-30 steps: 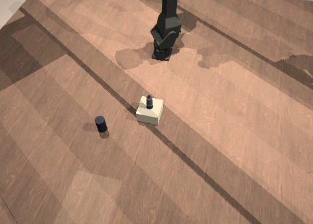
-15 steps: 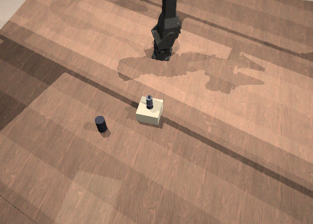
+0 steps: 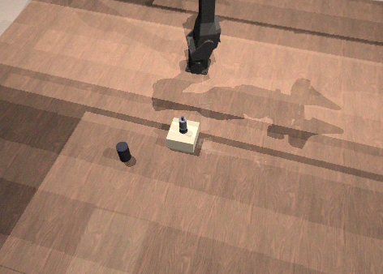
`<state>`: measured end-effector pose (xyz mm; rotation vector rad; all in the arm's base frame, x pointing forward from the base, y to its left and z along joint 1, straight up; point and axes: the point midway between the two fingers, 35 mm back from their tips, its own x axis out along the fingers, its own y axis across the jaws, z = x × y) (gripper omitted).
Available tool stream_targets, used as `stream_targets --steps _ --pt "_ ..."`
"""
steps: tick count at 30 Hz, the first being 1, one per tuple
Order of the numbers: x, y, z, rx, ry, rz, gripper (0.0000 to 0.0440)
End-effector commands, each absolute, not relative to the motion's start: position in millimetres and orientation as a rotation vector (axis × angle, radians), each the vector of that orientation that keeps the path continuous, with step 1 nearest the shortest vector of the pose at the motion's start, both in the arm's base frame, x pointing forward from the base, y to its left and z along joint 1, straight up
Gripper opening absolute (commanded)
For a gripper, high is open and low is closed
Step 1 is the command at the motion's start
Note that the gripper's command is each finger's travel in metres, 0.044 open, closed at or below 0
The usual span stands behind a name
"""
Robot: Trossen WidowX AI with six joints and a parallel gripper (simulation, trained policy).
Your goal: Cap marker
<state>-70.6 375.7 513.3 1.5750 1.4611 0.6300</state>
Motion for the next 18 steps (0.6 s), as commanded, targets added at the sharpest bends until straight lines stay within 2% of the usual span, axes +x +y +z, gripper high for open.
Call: stream_targets --steps 1,18 --pt "-62 375 512 1.588 1.468 0.598 0.0333" --pt "-25 374 501 1.631 1.468 0.466 0.0335"
